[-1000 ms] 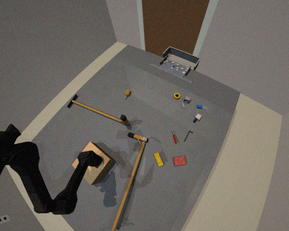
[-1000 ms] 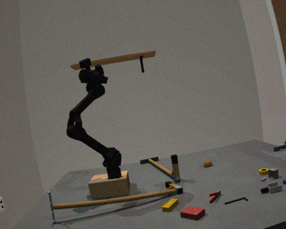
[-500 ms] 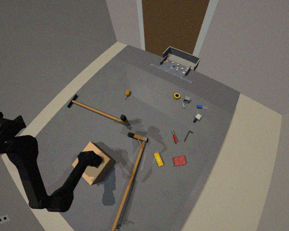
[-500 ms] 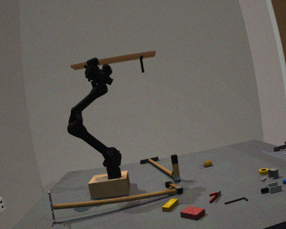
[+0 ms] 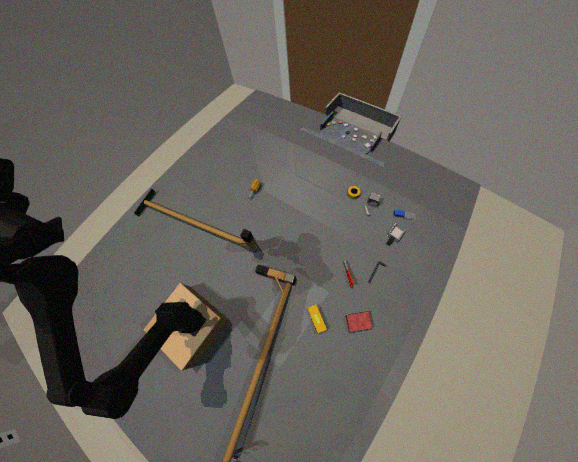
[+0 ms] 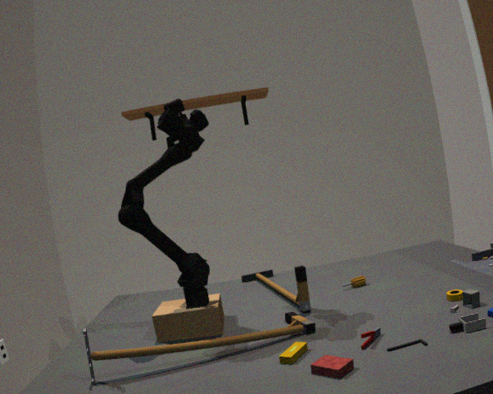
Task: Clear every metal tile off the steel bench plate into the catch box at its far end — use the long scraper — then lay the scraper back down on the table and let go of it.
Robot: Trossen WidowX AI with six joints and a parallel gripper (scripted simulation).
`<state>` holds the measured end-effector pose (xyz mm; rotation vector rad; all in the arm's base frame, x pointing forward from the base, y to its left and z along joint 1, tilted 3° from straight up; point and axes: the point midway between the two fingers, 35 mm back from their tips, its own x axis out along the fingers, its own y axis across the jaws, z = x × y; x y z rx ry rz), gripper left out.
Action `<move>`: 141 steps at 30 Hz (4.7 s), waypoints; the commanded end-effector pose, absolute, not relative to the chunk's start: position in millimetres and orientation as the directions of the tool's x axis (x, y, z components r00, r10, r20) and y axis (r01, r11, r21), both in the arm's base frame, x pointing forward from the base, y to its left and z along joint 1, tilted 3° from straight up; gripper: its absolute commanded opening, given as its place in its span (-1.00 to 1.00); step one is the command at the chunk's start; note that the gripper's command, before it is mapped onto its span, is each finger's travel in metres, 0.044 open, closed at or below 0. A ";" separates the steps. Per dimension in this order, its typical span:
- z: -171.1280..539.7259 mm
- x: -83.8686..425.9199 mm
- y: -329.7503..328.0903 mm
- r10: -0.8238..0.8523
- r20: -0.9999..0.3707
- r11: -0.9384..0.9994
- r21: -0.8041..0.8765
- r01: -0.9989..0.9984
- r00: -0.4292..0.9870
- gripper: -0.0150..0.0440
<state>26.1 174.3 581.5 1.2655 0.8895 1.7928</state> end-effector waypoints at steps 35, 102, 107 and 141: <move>539.8 179.5 200.8 0.917 0.302 -0.205 0.918 -0.341 0.262 -0.49; 367.9 381.1 94.8 0.523 -0.325 0.606 0.792 -0.076 0.788 -0.49; 352.7 388.0 81.5 0.480 -0.381 0.656 0.754 -0.035 0.791 -0.49; 252.2 399.6 -11.6 0.211 -0.727 0.888 0.422 0.182 0.653 -0.49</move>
